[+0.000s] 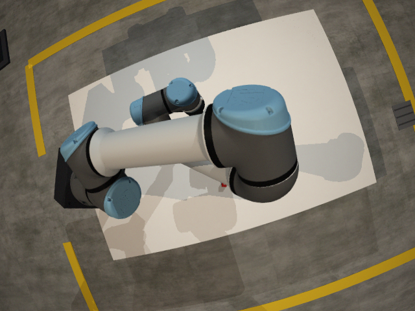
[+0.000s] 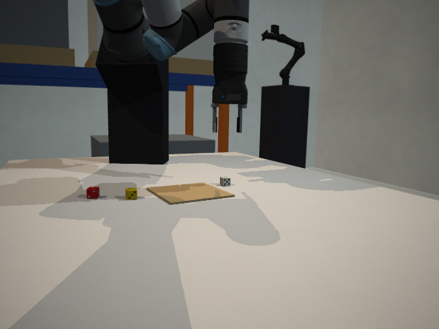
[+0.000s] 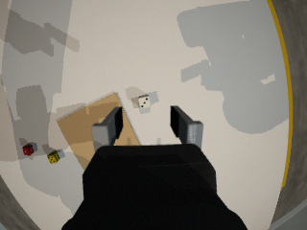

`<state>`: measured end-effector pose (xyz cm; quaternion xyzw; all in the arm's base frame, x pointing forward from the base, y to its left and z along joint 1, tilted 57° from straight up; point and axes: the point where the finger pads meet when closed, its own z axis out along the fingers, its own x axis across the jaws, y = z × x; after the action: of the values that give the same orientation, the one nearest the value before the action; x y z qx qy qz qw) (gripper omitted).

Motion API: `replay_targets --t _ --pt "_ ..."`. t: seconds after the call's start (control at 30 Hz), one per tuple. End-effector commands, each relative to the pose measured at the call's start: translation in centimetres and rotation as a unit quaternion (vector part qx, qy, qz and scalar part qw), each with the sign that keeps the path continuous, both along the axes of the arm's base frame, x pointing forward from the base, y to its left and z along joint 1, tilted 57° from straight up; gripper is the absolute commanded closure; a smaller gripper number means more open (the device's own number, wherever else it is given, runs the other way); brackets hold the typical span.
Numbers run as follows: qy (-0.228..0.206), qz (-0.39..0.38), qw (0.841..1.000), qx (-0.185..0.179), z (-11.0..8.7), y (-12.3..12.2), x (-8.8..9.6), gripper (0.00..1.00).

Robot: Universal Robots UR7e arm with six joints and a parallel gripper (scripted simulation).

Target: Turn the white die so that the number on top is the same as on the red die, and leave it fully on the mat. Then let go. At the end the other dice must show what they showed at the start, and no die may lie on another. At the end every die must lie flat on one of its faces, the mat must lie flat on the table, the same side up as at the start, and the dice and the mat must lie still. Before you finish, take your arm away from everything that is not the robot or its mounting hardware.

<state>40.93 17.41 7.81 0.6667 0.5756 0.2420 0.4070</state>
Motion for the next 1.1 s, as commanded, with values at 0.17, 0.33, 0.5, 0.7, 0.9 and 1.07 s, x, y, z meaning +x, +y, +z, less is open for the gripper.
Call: replay_targets --t 0.17,0.33,0.5,0.7,0.9,1.07 --pt "-0.038 -0.080 0.989 0.114 -0.8 -0.1 0.7 0.00" --pt "-0.056 -0.118 0.977 0.169 -1.1 -0.1 1.1 0.00" --pt "-0.069 -0.145 0.965 0.206 -1.3 -0.2 1.4 0.00" --pt "-0.093 -0.194 0.936 0.277 -1.6 -0.3 1.9 0.00" --pt "-0.111 -0.231 0.908 0.331 -1.8 -0.5 2.3 0.00" --pt "-0.126 -0.263 0.879 0.377 -2.0 -0.7 2.7 0.00"
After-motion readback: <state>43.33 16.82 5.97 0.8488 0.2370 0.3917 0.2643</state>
